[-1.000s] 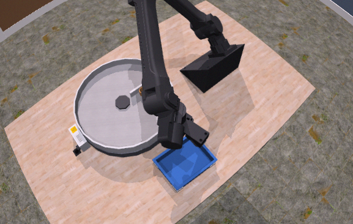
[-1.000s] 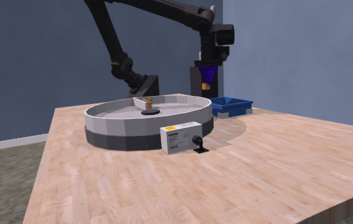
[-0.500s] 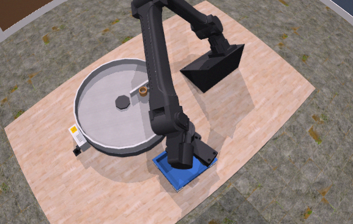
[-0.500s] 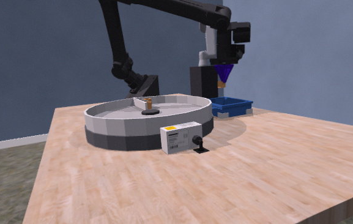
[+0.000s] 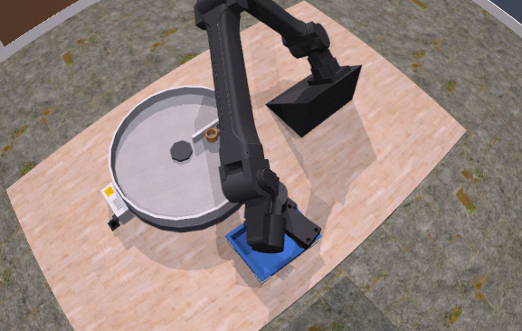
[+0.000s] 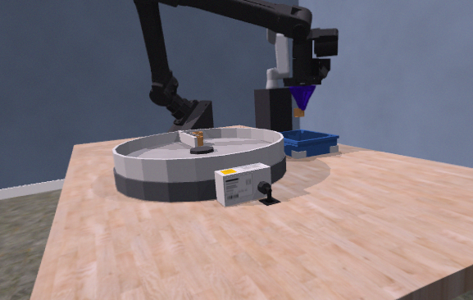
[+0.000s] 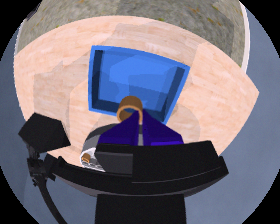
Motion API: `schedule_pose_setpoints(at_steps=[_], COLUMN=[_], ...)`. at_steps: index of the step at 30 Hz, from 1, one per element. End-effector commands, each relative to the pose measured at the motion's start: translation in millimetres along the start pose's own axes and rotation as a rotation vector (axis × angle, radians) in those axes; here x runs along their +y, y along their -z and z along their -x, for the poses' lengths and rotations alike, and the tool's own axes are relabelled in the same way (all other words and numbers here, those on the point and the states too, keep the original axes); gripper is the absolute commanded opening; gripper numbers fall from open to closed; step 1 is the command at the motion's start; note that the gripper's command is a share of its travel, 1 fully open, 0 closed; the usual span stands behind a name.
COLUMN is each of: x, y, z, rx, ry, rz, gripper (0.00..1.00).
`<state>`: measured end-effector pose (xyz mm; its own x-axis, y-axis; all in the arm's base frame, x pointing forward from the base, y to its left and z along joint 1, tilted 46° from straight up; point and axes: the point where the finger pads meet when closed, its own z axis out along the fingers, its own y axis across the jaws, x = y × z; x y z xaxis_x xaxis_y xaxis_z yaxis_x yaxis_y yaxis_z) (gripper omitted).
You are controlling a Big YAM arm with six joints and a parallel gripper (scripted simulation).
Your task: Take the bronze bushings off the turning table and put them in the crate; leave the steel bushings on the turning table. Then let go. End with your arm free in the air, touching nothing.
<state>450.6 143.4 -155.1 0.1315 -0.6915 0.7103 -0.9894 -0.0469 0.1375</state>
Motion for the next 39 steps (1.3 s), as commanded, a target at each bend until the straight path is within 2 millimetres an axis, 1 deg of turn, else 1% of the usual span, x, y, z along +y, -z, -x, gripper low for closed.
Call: schedule_pose_setpoints(at_steps=[1, 29, 34, 37, 39], x=[-12, -11, -7, 0, 0], y=[38, 38, 33, 27, 27], z=[9, 10, 11, 14, 14], rx=[-0.021, -0.021, -0.016, -0.008, -0.008], ry=[-0.015, -0.015, -0.008, 0.001, 0.001], rz=[-0.066, -0.065, -0.057, -0.046, -0.046], gripper=[0.0, 0.0, 0.0, 0.0, 0.0])
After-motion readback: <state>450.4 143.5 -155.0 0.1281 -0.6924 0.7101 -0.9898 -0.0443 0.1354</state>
